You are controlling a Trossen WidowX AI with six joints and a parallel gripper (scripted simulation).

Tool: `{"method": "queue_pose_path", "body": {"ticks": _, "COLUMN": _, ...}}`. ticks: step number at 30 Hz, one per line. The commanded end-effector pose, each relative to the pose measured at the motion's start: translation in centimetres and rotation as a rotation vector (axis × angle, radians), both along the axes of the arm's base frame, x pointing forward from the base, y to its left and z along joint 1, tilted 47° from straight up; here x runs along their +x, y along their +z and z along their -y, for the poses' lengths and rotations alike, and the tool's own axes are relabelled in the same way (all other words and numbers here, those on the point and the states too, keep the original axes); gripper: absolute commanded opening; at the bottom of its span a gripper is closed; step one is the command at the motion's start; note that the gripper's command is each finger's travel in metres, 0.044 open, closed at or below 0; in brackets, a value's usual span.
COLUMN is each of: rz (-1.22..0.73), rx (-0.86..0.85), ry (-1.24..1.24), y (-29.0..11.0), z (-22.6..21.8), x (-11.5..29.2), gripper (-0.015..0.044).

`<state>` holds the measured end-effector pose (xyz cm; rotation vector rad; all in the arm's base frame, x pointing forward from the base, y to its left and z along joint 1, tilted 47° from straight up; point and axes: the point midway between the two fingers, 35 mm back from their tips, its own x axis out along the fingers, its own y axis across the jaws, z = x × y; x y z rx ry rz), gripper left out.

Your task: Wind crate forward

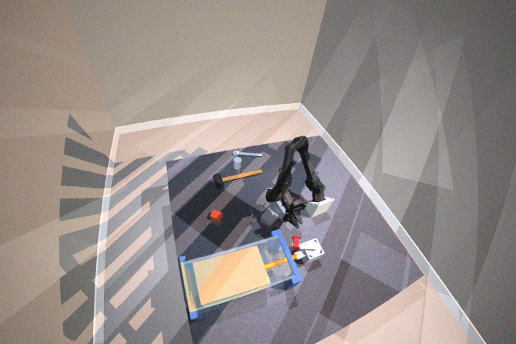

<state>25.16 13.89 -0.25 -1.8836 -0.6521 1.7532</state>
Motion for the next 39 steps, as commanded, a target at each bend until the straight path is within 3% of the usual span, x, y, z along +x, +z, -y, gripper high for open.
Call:
{"method": "queue_pose_path", "body": {"ticks": 1, "rz": 0.014, "rx": 0.01, "ry": 0.003, "y": 2.8, "z": -2.7, "x": -0.1, "gripper": 0.024}}
{"method": "queue_pose_path", "body": {"ticks": 20, "rz": 0.022, "rx": 0.016, "ry": 0.012, "y": 2.5, "z": -2.6, "x": 0.0, "gripper": 0.024}}
{"method": "queue_pose_path", "body": {"ticks": 22, "rz": -0.029, "rx": 0.004, "ry": -0.029, "y": 2.3, "z": -2.8, "x": 0.0, "gripper": 0.0292}}
{"method": "queue_pose_path", "body": {"ticks": 28, "rz": -0.424, "rx": -0.144, "ry": -0.426, "y": 0.7, "z": -4.3, "x": 0.4, "gripper": 0.044}}
{"method": "queue_pose_path", "body": {"ticks": 34, "rz": -0.716, "rx": -0.338, "ry": -0.9, "y": -0.7, "z": -5.7, "x": 0.8, "gripper": 0.044}}
{"method": "queue_pose_path", "body": {"ticks": 39, "rz": -0.846, "rx": -0.491, "ry": -1.341, "y": -1.7, "z": -6.8, "x": 0.9, "gripper": 0.044}}
